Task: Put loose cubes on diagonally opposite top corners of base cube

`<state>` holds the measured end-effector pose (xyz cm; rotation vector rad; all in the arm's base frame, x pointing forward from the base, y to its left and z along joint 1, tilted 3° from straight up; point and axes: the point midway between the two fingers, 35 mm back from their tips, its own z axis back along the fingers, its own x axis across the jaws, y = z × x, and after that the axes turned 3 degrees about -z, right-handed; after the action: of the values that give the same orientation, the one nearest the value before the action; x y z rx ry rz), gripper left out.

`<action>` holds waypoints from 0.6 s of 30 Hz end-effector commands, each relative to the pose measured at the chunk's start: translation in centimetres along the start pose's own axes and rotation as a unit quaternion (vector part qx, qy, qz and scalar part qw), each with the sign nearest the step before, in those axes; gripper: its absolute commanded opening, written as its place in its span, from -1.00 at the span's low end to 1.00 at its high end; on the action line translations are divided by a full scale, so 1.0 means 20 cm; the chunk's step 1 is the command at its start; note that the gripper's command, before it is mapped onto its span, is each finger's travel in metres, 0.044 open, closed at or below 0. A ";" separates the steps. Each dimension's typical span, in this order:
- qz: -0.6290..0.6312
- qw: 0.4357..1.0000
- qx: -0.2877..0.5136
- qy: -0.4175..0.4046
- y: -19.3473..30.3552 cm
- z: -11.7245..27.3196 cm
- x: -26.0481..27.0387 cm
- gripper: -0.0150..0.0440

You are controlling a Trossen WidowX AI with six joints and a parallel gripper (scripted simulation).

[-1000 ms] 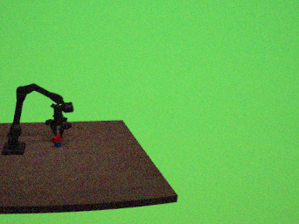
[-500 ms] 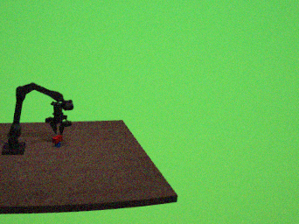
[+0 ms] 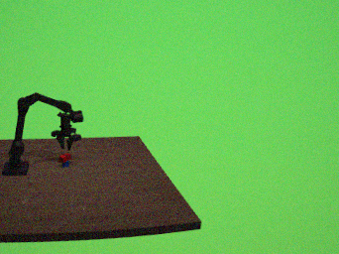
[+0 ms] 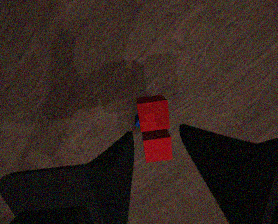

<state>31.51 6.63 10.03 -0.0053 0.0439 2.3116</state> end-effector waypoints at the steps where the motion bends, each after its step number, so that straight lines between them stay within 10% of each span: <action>1: -0.002 1.000 -0.005 0.003 -0.01 0.04 -0.01 0.20; 18: -0.002 1.000 -0.005 0.003 -0.01 0.12 -0.01 0.20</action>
<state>31.55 6.69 11.86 -0.0068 0.0429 2.3130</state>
